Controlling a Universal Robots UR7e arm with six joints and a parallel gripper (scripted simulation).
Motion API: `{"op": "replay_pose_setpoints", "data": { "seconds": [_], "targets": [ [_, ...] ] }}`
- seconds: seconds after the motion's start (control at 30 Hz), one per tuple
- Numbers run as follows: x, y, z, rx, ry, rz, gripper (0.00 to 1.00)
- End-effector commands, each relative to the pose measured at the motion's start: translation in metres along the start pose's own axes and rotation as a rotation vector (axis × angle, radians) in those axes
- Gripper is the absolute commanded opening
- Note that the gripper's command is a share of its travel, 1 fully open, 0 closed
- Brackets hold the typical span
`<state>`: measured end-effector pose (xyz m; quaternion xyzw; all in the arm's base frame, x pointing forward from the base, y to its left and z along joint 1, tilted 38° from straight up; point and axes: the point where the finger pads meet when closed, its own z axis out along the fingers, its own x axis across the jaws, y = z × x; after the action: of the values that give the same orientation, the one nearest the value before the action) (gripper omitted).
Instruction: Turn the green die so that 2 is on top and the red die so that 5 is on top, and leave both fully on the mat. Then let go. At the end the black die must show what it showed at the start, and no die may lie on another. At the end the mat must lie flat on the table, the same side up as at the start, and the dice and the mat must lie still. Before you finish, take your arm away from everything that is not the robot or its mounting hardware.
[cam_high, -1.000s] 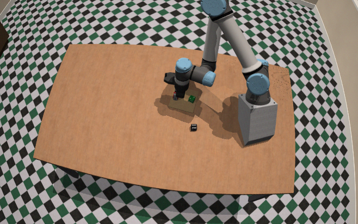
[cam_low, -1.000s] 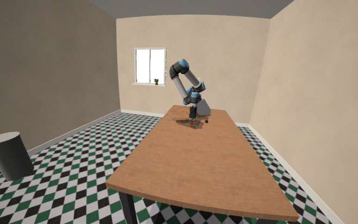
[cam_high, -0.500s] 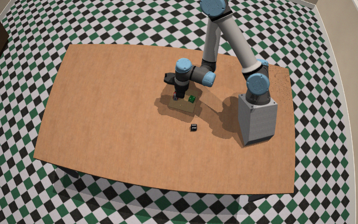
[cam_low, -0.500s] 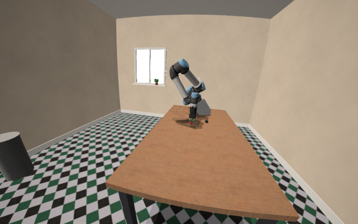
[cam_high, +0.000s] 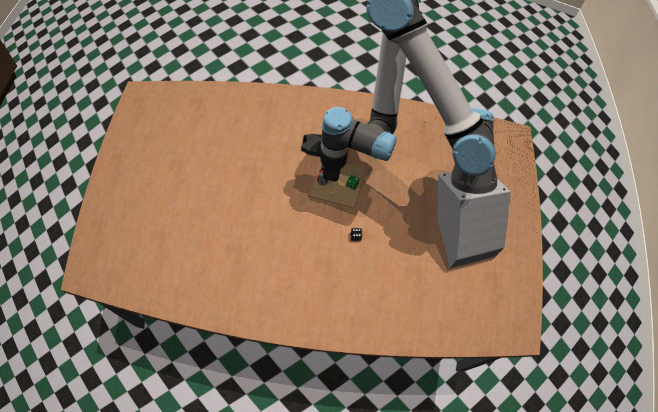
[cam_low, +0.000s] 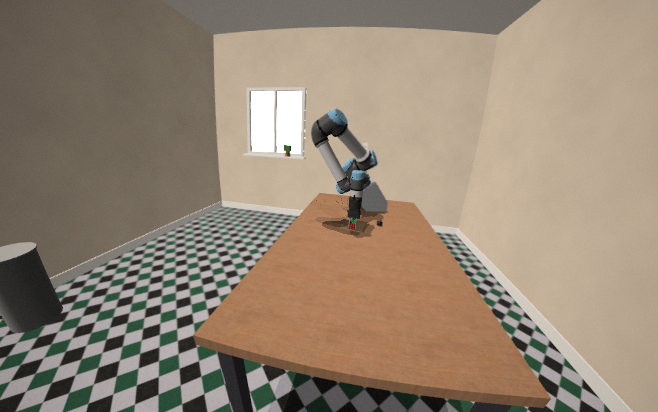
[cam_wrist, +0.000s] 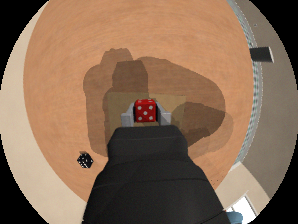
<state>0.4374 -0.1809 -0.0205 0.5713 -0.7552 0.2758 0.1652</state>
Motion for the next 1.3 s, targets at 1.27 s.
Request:
{"op": "replay_pose_setpoints", "data": {
  "seconds": [1.27],
  "targets": [
    [0.0,-0.0003,-0.0004,0.001,0.0,0.0,0.75]
  ]
}}
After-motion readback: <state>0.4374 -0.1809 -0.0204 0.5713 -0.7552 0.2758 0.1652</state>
